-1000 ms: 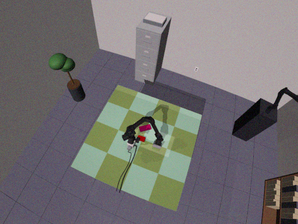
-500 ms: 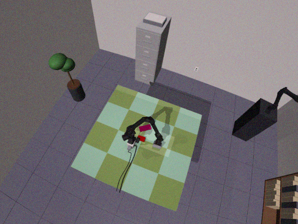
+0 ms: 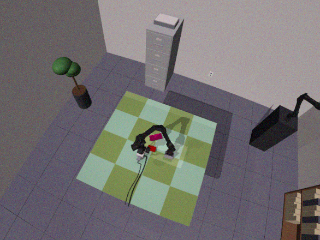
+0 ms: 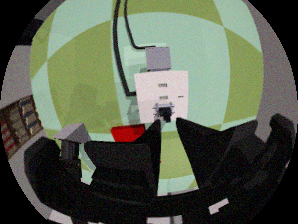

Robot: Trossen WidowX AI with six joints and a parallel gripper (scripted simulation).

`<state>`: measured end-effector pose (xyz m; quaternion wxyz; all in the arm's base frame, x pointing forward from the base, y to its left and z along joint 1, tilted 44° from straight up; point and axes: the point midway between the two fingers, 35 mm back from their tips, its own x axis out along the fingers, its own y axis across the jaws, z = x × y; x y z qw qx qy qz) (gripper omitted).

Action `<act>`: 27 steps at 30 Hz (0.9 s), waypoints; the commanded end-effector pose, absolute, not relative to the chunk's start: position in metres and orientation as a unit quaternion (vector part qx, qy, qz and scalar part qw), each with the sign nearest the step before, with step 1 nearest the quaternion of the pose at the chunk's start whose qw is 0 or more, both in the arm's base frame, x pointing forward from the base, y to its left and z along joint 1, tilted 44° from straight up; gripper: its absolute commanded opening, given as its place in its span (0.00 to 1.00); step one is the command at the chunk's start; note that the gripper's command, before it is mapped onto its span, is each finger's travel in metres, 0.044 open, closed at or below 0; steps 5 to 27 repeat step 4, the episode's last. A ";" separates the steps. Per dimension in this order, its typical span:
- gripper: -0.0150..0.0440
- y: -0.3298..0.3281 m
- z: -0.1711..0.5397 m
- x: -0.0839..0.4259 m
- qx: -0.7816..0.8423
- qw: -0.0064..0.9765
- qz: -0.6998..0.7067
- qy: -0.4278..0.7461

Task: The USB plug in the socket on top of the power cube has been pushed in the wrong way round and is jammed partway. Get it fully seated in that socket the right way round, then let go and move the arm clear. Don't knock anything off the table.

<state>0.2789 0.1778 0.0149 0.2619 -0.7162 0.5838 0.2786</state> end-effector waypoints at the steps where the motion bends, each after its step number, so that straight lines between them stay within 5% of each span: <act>1: 0.42 0.180 0.017 0.278 -0.714 0.264 0.279 0.585; 27: 0.42 0.182 0.019 0.278 -0.714 0.264 0.279 0.585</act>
